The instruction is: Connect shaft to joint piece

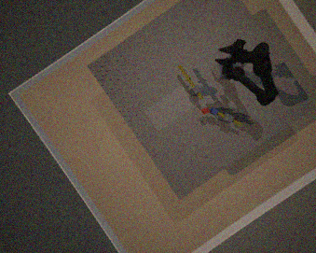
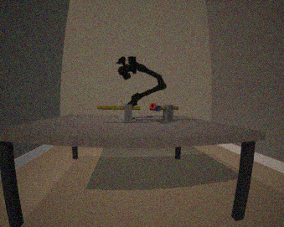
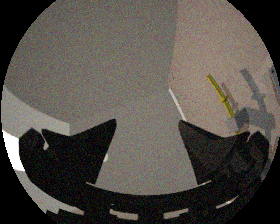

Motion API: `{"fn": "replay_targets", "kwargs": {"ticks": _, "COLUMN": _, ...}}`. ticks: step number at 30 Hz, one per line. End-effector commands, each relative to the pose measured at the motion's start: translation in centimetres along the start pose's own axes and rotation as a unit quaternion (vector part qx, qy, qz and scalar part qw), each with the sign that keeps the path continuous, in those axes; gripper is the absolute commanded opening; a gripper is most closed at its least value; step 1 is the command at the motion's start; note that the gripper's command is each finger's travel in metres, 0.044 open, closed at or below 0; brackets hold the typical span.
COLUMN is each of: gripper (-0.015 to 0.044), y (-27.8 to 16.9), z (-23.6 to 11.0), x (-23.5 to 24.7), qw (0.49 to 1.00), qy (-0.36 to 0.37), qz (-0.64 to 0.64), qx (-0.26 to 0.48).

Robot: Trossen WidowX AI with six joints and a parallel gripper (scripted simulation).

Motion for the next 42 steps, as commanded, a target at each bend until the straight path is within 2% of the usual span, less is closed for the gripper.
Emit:
{"fn": "replay_targets", "kwargs": {"ticks": 1, "gripper": 0.0426, "y": 0.0, "z": 0.0, "x": 0.0, "qw": 1.000, "qy": 0.000, "qz": 0.000, "qx": 0.000}}
{"fn": "replay_targets", "kwargs": {"ticks": 7, "gripper": 0.0440, "y": -0.6, "z": 0.5, "x": 0.1, "qw": 1.000, "qy": -0.016, "qz": -0.023, "qx": 0.010}}
{"fn": "replay_targets", "kwargs": {"ticks": 23, "gripper": 0.0440, "y": -6.3, "z": 4.6, "x": 0.5, "qw": 0.960, "qy": -0.131, "qz": -0.223, "qx": 0.105}}
{"fn": "replay_targets", "kwargs": {"ticks": 42, "gripper": 0.0440, "y": -13.4, "z": 9.1, "x": -1.6, "qw": 0.840, "qy": -0.232, "qz": -0.430, "qx": 0.236}}
Point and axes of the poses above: the point midway between the two fingers, 35 mm back from their tips, its own z axis out along the fingers, its own x axis across the jaws, y = z × x, the point moved 9 cm from there along -z, back along the fingers, and after that the axes turned 8 degrees about -z, right-handed, at the moved point
